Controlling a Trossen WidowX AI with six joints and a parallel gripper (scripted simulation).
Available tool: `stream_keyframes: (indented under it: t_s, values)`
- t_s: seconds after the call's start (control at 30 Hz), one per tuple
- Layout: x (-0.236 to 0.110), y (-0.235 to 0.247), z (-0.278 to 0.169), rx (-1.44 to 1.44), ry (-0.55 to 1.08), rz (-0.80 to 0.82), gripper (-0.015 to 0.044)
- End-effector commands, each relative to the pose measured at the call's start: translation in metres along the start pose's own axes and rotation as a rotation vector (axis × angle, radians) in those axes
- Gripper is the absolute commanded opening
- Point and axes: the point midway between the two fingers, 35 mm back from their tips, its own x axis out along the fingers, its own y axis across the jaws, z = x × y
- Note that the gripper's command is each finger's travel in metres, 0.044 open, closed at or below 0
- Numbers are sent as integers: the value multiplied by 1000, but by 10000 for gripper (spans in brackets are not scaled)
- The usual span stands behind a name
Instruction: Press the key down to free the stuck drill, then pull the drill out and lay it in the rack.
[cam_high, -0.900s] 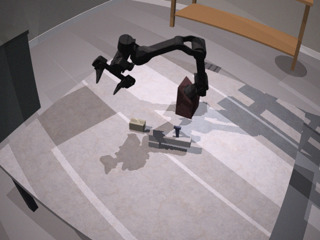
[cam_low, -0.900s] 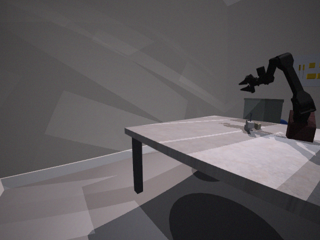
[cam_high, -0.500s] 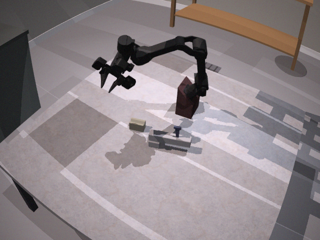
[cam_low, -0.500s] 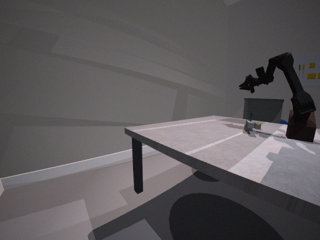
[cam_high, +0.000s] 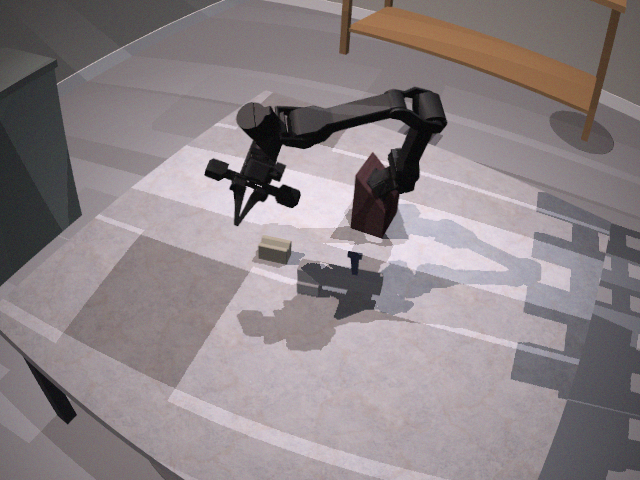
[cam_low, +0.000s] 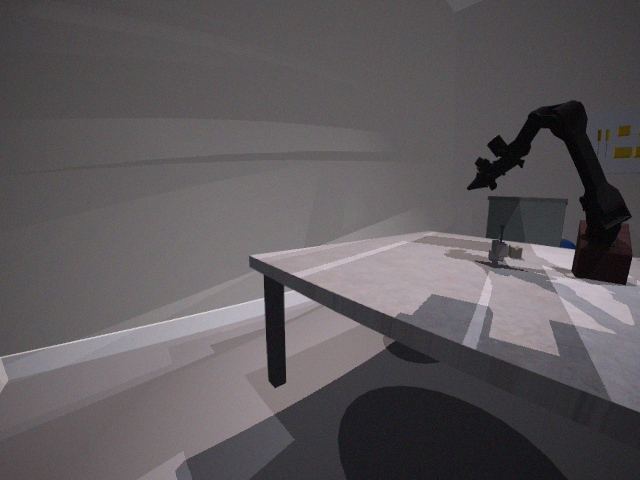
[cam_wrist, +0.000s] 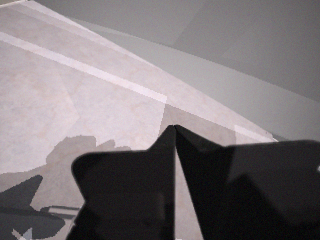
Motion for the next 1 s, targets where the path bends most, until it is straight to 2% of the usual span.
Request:
stream_keyframes:
  t_s: [0.0, 0.33, 0.7, 0.97]
  values:
    - [15, 70, -19, 142, 255, 75, 0]
    - [7, 146, -37, 238, 529, 157, 0]
    - [-33, 235, -55, 304, 873, 261, 0]
    - [-37, 241, -56, 306, 895, 269, 0]
